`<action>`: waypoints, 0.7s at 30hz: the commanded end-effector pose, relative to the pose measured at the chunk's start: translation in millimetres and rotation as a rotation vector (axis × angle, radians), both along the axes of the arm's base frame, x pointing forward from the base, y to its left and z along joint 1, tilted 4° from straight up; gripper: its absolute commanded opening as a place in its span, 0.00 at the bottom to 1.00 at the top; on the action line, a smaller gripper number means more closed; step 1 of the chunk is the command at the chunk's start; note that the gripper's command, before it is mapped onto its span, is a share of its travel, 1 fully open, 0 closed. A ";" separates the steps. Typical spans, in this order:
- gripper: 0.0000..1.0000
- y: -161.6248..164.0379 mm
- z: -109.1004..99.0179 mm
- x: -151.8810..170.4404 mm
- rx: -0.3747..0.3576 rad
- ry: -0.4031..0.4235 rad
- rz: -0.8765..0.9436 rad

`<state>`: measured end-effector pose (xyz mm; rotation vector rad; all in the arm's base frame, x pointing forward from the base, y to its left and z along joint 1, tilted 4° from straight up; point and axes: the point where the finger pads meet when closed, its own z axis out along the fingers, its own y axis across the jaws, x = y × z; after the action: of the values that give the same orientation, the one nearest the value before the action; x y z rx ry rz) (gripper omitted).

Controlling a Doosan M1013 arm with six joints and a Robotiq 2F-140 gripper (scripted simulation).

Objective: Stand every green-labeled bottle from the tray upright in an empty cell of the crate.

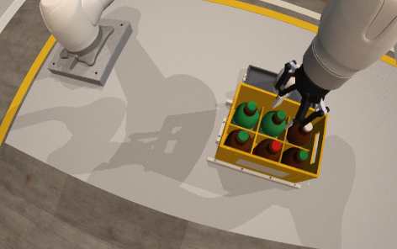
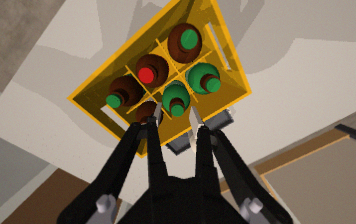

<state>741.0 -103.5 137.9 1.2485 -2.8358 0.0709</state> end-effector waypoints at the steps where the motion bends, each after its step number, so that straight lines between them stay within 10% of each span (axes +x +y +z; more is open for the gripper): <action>1: 0.38 -0.2 14.5 0.6 -0.003 -0.003 0.007; 21: 0.38 2.3 54.3 1.3 -0.003 -0.003 0.006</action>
<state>741.8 -103.4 183.0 1.2434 -2.8372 0.0741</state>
